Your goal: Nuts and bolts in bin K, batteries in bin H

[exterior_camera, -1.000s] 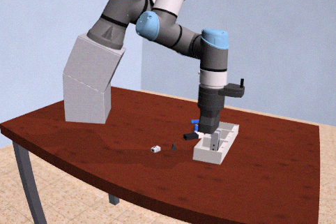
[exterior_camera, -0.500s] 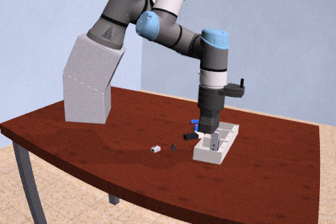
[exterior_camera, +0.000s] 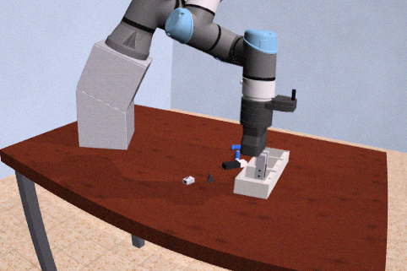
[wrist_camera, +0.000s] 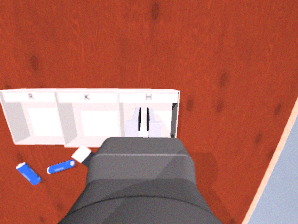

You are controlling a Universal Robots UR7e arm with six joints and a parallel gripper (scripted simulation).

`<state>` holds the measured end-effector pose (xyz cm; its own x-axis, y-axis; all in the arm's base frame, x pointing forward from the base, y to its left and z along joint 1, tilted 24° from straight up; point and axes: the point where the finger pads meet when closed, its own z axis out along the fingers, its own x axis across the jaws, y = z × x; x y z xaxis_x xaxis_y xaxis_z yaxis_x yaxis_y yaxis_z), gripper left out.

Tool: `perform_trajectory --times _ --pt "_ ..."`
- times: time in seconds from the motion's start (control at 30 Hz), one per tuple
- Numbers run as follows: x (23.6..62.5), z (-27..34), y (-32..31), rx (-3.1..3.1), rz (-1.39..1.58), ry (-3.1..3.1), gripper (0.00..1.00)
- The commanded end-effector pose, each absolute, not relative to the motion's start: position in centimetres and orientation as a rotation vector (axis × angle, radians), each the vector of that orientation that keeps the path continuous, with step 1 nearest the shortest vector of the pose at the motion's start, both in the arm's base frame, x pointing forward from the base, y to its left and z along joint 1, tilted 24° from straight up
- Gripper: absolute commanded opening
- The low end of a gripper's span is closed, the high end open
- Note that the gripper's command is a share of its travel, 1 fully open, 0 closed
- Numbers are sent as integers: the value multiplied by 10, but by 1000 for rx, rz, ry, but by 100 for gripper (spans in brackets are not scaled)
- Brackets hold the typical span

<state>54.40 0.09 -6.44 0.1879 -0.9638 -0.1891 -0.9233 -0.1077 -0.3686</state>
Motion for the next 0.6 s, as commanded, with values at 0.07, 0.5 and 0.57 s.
perform_trajectory --times 0.07,0.5,0.57 --pt "542 -58 -1 -2069 -138 1770 31" --pt "531 -28 -9 -2069 -138 1770 31" --pt "531 -28 -9 -2069 -138 1770 31"
